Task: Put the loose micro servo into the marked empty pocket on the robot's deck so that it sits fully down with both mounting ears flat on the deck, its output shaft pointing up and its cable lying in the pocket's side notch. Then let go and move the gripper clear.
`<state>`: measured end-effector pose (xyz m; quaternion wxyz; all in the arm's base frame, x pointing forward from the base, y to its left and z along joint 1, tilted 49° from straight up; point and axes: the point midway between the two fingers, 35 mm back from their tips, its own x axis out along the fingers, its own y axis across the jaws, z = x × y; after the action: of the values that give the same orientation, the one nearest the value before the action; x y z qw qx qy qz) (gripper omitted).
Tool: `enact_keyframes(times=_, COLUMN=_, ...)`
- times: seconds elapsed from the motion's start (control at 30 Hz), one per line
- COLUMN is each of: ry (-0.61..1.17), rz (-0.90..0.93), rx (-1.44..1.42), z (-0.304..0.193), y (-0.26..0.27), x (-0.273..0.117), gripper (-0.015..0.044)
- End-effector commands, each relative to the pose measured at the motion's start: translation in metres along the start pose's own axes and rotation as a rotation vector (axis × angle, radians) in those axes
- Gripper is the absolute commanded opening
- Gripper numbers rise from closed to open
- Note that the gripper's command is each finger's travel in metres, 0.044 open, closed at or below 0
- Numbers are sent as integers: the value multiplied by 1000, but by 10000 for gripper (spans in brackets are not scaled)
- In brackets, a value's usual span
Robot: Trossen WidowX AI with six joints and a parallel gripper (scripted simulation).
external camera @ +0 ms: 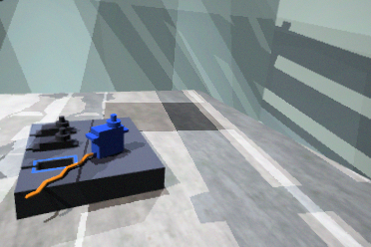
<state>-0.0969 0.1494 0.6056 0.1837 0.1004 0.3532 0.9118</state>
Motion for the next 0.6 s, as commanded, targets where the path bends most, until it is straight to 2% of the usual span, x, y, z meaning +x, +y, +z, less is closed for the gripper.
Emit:
enact_keyframes(times=0.0, ry=-5, rz=1, rx=-2, z=0, y=0, x=0, gripper=426)
enact_keyframes(times=0.03, ry=-8, rz=-1, rx=-2, z=2, y=-1, x=-1, gripper=440)
enact_keyframes(times=0.57, ry=-178, rz=-13, rx=7, z=41, y=-30, x=-19, gripper=440)
